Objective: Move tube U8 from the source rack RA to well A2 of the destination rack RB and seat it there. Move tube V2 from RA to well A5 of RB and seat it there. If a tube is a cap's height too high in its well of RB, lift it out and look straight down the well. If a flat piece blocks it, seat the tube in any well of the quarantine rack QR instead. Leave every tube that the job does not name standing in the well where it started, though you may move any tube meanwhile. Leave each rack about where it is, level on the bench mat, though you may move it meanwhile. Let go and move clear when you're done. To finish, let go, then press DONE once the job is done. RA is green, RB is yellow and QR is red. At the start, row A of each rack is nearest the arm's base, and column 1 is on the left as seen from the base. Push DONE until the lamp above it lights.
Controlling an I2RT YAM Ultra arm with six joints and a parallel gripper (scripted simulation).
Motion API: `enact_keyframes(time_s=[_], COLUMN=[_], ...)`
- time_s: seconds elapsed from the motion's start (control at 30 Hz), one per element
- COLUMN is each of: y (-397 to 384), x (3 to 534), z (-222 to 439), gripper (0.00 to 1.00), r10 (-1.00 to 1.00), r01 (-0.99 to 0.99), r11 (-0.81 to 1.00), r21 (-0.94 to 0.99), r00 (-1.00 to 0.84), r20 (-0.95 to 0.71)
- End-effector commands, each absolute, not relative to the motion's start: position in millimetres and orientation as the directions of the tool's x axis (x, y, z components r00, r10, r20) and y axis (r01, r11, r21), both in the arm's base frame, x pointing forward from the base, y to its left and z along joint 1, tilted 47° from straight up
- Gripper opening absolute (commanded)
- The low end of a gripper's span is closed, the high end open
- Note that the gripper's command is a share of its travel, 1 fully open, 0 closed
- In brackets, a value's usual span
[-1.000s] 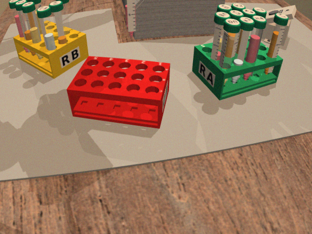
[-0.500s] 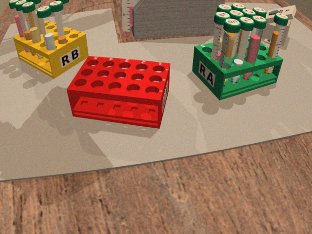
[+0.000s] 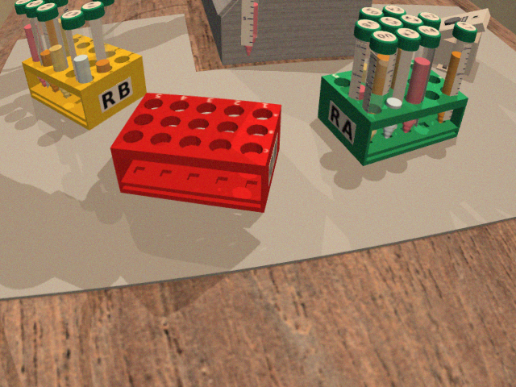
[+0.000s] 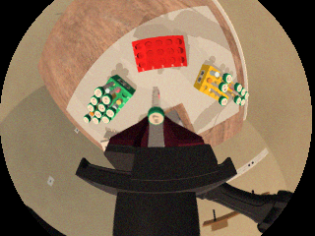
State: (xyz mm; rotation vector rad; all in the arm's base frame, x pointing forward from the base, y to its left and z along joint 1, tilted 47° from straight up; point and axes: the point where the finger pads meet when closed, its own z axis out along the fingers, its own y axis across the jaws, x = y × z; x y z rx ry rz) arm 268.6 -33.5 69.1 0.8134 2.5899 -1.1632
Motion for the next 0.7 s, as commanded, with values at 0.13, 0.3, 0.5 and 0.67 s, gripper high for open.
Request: enact_keyframes(time_s=[0.13, 0.3, 0.5, 0.67], y=[-11, -5, 8, 25], x=[261, 259, 256, 263], z=[45, 37, 24, 15], gripper=[0.0, 0.0, 0.0, 0.0], r10=[0.409, 0.408, 0.409, 0.415], r01=[0.558, 0.558, 0.559, 0.578], r11=[0.54, 0.54, 0.539, 0.55], r21=[-0.63, -0.631, -0.629, -0.603], r00=[-0.828, -0.829, -0.827, -0.815], r20=[-0.383, -0.383, -0.385, -0.403])
